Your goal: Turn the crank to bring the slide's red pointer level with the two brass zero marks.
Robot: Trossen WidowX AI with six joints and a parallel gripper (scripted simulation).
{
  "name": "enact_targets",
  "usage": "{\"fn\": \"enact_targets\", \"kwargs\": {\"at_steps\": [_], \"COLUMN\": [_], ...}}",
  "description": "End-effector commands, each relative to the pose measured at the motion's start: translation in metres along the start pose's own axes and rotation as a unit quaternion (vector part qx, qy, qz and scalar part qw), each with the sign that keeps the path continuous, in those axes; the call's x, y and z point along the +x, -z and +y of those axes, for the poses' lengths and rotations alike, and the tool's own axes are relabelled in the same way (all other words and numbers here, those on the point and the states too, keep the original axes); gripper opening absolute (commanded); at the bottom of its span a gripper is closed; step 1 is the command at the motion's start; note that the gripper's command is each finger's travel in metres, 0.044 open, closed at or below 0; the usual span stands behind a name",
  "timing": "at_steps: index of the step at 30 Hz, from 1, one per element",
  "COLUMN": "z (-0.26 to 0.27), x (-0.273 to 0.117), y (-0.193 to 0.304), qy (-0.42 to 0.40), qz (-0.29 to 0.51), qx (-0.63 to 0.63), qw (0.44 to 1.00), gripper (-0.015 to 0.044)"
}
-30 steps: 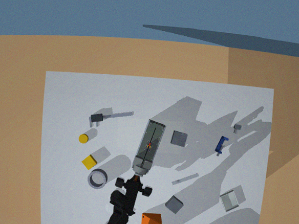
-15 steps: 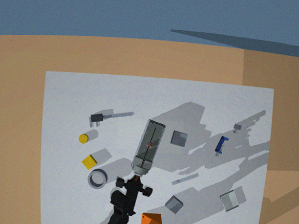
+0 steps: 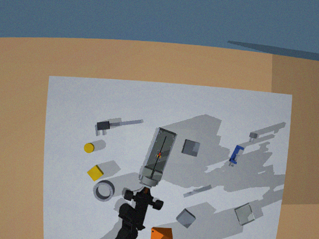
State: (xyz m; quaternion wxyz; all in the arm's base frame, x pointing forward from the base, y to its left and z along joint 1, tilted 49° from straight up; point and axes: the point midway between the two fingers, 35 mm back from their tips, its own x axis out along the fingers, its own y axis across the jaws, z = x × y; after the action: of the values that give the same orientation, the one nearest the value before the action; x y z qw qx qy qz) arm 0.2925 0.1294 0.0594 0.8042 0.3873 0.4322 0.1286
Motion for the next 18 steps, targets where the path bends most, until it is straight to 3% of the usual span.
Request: {"fn": "enact_targets", "kwargs": {"at_steps": [1, 18], "z": [-0.0091, -0.013], "x": [-0.001, -0.0033], "y": [-0.0004, -0.0026], "qy": [0.012, 0.012], "qz": [-0.004, -0.004], "qx": [0.006, 0.006], "qw": [1.0, 1.0], "gripper": [0.0, 0.0]}}
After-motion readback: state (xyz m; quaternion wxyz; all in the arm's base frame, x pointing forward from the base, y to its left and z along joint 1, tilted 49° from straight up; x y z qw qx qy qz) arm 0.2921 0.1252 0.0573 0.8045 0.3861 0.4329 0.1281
